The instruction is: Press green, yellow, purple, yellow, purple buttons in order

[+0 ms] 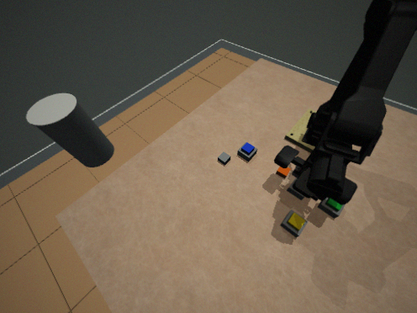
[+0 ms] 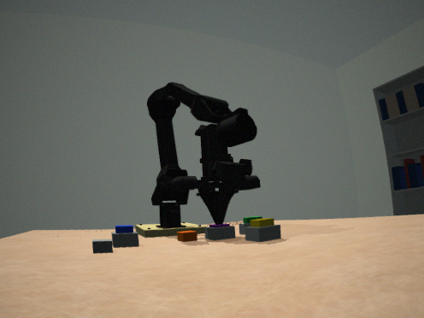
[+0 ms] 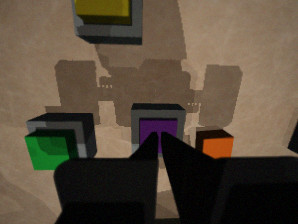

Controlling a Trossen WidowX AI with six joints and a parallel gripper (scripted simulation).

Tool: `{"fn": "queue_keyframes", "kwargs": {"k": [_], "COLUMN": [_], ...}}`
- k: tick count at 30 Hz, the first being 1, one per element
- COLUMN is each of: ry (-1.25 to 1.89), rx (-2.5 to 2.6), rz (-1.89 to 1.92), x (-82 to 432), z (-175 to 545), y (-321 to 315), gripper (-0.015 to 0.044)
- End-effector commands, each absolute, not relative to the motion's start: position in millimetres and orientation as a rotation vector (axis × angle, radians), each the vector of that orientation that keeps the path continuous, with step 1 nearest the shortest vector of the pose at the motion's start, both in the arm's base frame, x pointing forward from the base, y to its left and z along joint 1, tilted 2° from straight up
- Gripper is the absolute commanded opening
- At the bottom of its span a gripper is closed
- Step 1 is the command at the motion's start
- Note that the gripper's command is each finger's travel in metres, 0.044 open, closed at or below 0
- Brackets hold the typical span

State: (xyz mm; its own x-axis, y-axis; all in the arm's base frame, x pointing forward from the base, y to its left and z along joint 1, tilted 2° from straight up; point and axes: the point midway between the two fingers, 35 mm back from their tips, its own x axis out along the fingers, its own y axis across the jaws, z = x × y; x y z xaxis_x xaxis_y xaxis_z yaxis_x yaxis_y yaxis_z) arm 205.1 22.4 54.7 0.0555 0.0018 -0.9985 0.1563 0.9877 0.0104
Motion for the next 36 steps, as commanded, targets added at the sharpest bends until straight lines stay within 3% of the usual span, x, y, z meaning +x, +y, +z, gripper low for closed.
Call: {"fn": "queue_keyframes", "kwargs": {"k": [1, 20, 29, 36], "ry": [1.515, 1.514, 1.507, 1.507], "rx": [0.126, 0.126, 0.128, 0.128], "rz": [-0.112, -0.112, -0.111, -0.110], "x": [204.6, 201.4, 299.2, 309.5], "z": [54.1, 151.0, 158.7, 139.9], "y": [22.8, 22.7, 43.2, 45.4], "gripper": [0.0020, 0.0020, 0.0020, 0.0020]}}
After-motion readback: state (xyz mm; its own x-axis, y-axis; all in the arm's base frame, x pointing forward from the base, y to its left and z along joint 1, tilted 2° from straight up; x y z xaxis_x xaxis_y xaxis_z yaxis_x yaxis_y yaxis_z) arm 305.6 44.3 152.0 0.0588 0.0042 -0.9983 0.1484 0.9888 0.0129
